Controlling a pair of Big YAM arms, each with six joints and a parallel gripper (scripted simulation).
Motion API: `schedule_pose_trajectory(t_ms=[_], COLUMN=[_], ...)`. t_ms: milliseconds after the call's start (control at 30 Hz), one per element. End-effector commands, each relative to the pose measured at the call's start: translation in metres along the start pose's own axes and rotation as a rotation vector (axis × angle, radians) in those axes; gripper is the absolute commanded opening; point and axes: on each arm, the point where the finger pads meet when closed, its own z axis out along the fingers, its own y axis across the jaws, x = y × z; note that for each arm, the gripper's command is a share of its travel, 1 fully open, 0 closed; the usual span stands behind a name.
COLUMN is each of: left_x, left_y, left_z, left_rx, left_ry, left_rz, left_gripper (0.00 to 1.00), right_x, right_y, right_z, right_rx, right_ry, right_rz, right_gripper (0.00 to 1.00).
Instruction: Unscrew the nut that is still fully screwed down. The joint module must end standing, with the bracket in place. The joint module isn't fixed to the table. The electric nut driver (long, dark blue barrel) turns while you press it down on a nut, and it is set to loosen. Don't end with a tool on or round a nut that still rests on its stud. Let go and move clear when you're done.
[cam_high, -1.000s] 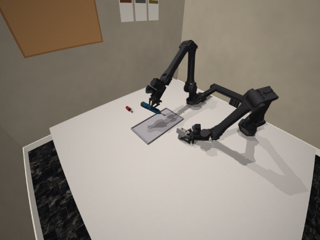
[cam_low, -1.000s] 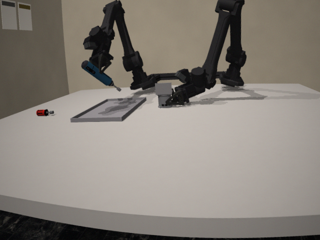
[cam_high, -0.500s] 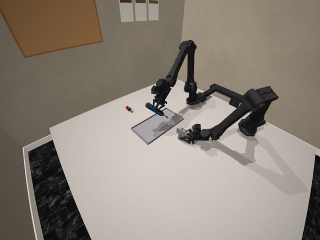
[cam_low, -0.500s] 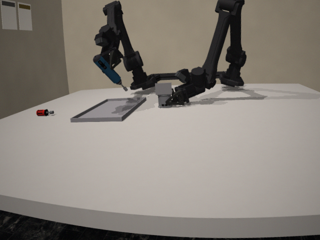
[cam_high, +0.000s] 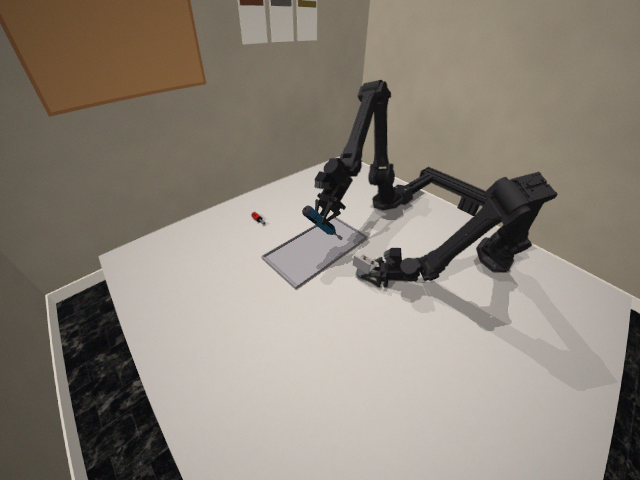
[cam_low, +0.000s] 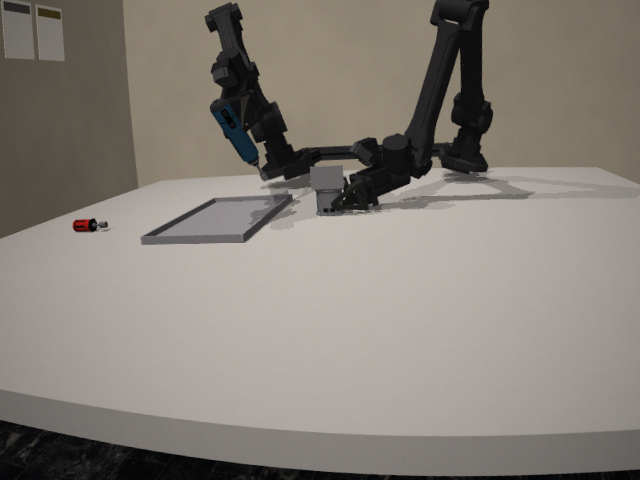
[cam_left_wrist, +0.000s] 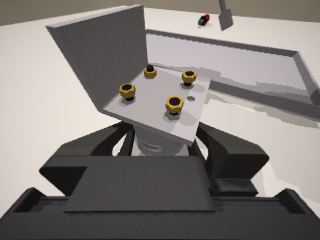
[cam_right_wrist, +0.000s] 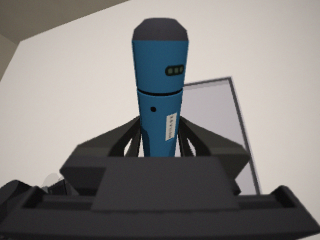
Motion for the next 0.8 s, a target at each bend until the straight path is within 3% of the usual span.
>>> schedule_pose_trajectory(t_ms=[0, 67, 100, 300, 367, 467, 533, 633, 667, 767], left_x=[-0.007, -0.007, -0.007, -0.007, -0.007, -0.007, -0.007, -0.007, -0.007, -0.007], left_y=[0.004, 0.004, 0.004, 0.004, 0.004, 0.004, 0.004, 0.004, 0.004, 0.004], left_z=[0.004, 0.004, 0.004, 0.004, 0.004, 0.004, 0.004, 0.004, 0.004, 0.004], left_rx=[-0.007, -0.007, -0.007, -0.007, -0.007, -0.007, -0.007, -0.007, -0.007, -0.007], left_ry=[-0.016, -0.016, -0.016, -0.016, -0.016, -0.016, -0.016, -0.016, -0.016, -0.016], left_rz=[0.009, 0.009, 0.009, 0.009, 0.009, 0.009, 0.009, 0.009, 0.009, 0.009], left_gripper=[0.59, 0.59, 0.59, 0.59, 0.59, 0.59, 0.59, 0.59, 0.59, 0.59], right_x=[-0.057, -0.057, -0.027, -0.025, -0.04, -0.023, -0.052, -0.054, -0.022, -0.021], right_y=[0.003, 0.003, 0.011, 0.034, 0.043, 0.053, 0.057, 0.052, 0.056, 0.067], right_z=[-0.01, -0.01, -0.011, -0.02, -0.024, -0.028, -0.03, -0.028, -0.03, -0.036], right_rx=[-0.011, -0.011, -0.027, -0.068, -0.083, -0.103, -0.107, -0.098, -0.112, -0.131], right_ry=[-0.137, -0.137, -0.099, -0.147, -0.187, -0.187, -0.232, -0.234, -0.195, -0.22], right_rz=[0.003, 0.003, -0.022, -0.07, -0.079, -0.11, -0.096, -0.092, -0.117, -0.139], right_gripper=[0.42, 0.42, 0.42, 0.42, 0.42, 0.42, 0.42, 0.42, 0.42, 0.42])
